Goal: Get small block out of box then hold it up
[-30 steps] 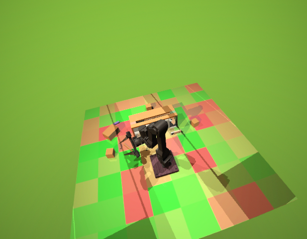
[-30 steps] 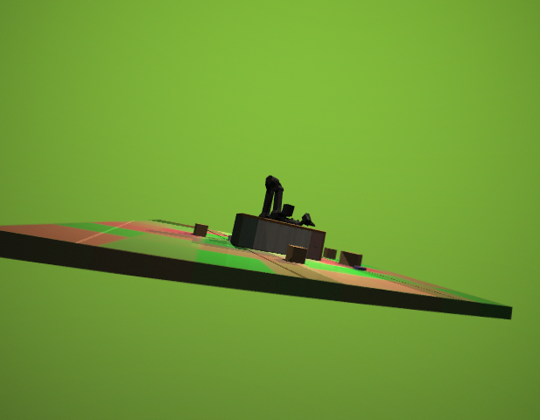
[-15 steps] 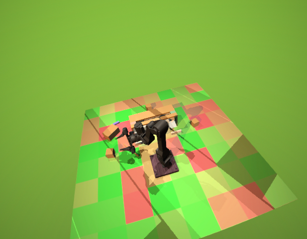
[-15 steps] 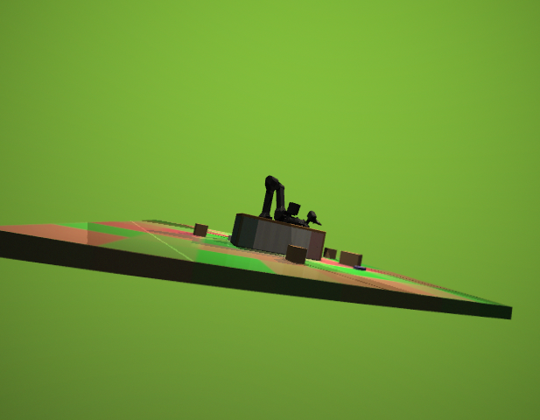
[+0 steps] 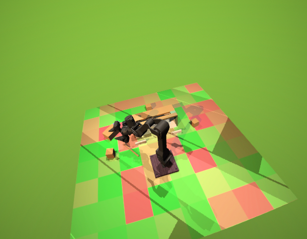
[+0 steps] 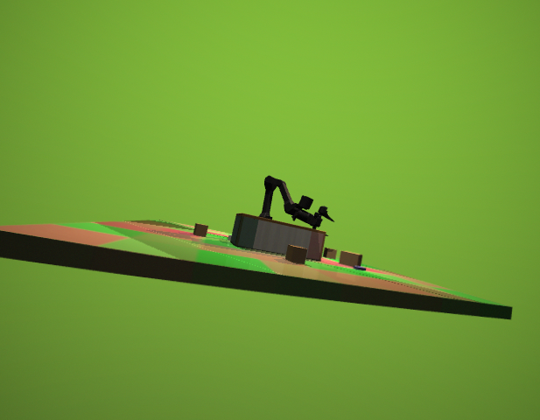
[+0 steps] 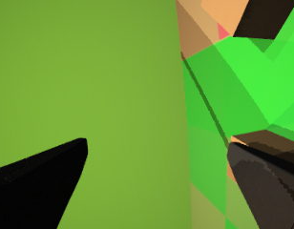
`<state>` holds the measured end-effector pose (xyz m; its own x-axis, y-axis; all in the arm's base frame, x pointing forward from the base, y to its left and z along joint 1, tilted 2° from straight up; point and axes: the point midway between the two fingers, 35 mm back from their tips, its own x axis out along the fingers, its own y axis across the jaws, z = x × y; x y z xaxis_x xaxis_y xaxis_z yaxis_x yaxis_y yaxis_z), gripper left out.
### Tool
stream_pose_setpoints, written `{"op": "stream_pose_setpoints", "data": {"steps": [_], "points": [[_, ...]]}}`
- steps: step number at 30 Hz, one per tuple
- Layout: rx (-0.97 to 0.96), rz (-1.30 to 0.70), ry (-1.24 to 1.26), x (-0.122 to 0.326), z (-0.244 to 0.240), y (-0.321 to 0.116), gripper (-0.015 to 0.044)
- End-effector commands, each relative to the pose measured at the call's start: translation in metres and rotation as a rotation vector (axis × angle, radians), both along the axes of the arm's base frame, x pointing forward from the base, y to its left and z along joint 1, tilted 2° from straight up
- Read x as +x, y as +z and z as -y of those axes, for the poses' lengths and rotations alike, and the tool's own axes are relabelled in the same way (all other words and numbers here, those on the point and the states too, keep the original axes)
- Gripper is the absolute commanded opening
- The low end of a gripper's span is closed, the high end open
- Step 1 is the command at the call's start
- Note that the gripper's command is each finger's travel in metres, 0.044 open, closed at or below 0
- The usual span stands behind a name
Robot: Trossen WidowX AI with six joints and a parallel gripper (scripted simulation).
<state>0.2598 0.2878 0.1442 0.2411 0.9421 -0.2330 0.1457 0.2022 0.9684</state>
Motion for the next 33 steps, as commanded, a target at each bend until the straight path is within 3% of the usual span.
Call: {"op": "stream_pose_setpoints", "data": {"steps": [1,9,15,22,33], "points": [[-0.067,0.128,-0.04,0.019,-0.006,0.011,0.04],[-0.196,0.343,-0.033,0.036,-0.019,0.02,0.04],[-0.518,0.592,0.054,0.056,-0.01,0.014,0.04],[-0.957,0.807,0.287,0.076,0.031,0.009,0.04],[-1.368,0.916,0.812,0.074,0.102,0.014,0.04]]}}
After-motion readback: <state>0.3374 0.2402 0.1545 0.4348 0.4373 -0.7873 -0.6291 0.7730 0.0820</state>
